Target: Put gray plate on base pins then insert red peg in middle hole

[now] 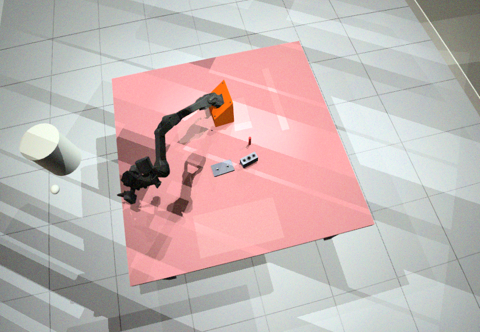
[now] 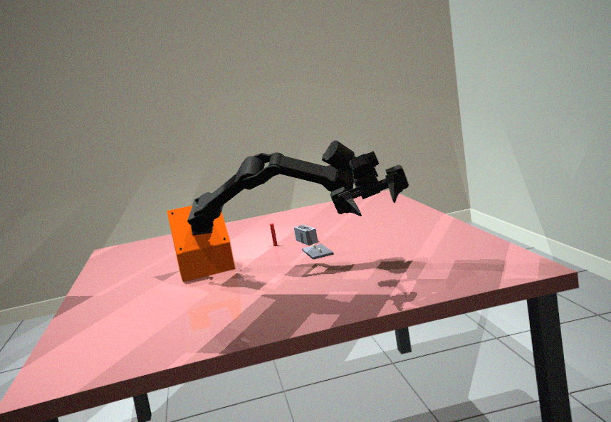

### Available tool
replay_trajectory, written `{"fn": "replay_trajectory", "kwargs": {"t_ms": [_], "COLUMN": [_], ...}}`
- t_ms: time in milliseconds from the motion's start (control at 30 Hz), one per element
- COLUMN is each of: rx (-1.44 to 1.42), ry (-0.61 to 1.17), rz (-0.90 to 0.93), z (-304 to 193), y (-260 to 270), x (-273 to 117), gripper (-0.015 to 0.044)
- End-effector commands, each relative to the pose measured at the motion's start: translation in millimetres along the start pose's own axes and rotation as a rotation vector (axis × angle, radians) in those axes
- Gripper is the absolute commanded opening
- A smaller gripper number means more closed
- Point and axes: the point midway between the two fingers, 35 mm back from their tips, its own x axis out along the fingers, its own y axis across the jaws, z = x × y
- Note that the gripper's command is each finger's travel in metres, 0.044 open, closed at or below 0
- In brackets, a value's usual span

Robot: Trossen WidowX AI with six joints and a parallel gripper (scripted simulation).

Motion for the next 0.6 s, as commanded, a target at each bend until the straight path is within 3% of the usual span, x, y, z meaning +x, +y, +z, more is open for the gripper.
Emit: {"fn": "replay_trajectory", "kwargs": {"t_ms": [0,167,567], "rx": [0.0,0.017,0.042], "ry": [0.0,0.1,0.492], "rz": [0.0,0.122,0.42], "z": [0.0,-35.6,-145.6], "y": [0.0,34.0,96.0], "x": [0.0,-33.5,-180.1], "gripper": [0.0426,0.044,0.044]}}
